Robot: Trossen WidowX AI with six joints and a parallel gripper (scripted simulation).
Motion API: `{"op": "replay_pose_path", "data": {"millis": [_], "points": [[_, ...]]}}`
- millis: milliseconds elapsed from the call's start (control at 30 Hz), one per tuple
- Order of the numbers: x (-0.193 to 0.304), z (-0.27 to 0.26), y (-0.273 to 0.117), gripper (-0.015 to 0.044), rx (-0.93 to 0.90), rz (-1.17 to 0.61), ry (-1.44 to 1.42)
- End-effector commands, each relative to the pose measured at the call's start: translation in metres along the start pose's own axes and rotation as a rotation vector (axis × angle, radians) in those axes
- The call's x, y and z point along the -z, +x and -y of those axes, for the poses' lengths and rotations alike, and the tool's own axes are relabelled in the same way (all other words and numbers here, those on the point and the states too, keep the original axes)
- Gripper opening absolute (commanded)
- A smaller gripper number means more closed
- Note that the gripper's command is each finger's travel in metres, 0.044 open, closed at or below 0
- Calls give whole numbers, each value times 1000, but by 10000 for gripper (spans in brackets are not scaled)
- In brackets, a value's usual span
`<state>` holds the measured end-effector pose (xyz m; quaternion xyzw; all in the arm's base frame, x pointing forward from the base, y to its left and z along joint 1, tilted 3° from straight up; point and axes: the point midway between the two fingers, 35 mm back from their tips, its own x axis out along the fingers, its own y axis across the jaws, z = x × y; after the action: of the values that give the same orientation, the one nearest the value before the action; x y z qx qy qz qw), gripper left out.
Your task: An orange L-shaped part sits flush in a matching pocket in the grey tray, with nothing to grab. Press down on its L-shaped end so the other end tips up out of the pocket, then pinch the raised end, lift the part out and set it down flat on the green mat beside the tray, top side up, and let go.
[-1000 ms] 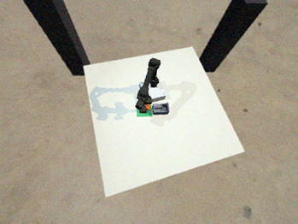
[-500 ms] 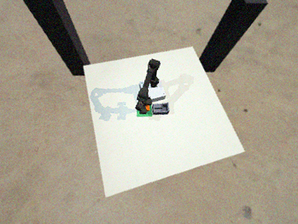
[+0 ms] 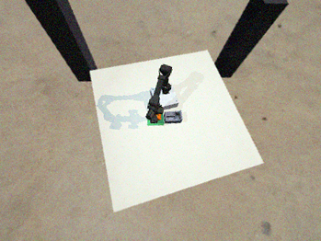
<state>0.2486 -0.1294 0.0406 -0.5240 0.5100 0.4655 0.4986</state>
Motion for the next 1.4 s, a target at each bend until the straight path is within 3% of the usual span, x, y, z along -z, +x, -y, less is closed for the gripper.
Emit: {"op": "replay_pose_path", "data": {"millis": [0, 100, 433, 600, 733, 1367], "points": [[0, 0, 1, 0, 2, 3, -4], [0, 0, 1, 0, -1, 0, 0], [0, 0, -2, 263, -1, 0, 0], [2, 4, -46, 394, 1, 2, -2], [0, 0, -88, 400, 2, 3, -4], [2, 3, -83, 400, 15, -6, -7]]}}
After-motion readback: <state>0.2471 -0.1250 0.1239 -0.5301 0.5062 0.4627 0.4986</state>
